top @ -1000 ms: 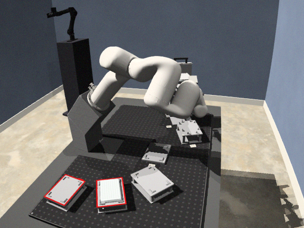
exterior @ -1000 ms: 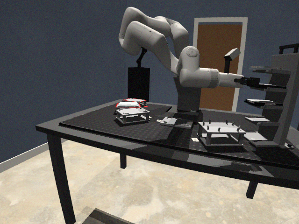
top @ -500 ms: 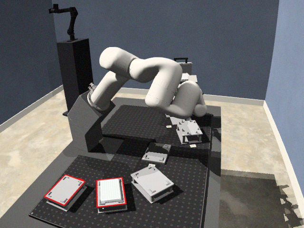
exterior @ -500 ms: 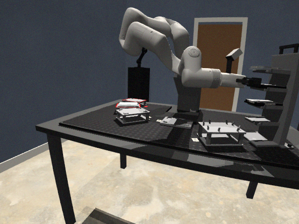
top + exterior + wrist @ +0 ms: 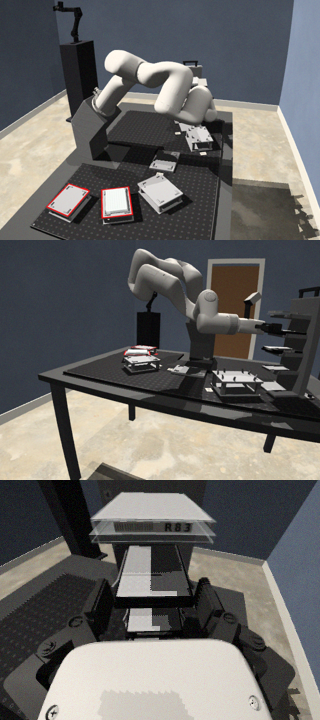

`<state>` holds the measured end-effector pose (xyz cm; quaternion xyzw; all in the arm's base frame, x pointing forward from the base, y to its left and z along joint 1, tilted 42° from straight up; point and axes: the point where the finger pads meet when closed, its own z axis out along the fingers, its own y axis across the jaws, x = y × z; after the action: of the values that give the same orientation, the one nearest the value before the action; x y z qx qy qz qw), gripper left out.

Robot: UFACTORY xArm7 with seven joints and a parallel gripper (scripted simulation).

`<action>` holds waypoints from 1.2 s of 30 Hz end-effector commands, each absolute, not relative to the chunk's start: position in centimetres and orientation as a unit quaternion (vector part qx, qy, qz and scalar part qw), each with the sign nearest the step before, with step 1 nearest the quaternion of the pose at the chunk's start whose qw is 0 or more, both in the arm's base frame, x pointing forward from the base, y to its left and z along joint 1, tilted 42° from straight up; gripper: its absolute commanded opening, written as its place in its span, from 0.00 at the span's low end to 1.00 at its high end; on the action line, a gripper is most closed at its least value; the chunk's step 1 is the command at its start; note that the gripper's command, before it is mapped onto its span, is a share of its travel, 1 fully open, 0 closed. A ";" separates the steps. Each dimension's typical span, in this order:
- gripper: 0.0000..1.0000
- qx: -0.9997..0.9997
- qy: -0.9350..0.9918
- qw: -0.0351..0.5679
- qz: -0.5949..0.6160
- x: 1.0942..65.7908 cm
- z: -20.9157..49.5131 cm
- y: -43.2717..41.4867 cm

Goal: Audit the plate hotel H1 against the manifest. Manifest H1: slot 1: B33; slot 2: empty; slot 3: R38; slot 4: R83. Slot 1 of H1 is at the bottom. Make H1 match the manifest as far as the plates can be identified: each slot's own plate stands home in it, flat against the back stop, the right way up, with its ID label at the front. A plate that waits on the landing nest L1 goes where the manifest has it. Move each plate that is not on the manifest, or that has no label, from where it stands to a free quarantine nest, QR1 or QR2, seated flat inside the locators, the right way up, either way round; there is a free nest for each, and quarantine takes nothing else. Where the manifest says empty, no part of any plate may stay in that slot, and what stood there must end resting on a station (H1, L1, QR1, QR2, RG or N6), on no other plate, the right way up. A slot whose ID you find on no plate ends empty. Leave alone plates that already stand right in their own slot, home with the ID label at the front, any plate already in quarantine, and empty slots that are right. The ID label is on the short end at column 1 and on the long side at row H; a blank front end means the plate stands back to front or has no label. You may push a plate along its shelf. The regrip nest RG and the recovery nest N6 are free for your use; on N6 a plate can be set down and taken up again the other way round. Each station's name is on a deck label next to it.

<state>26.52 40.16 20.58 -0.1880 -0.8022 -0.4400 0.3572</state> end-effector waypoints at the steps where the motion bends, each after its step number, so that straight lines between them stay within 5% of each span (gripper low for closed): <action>1: 1.00 -0.186 -0.803 0.357 -0.440 26.3 20.6 40.4; 36: 1.00 -0.186 -0.803 0.357 -0.440 25.9 20.2 41.3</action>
<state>25.98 41.29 20.10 -0.1880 -0.8022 -0.4400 0.3572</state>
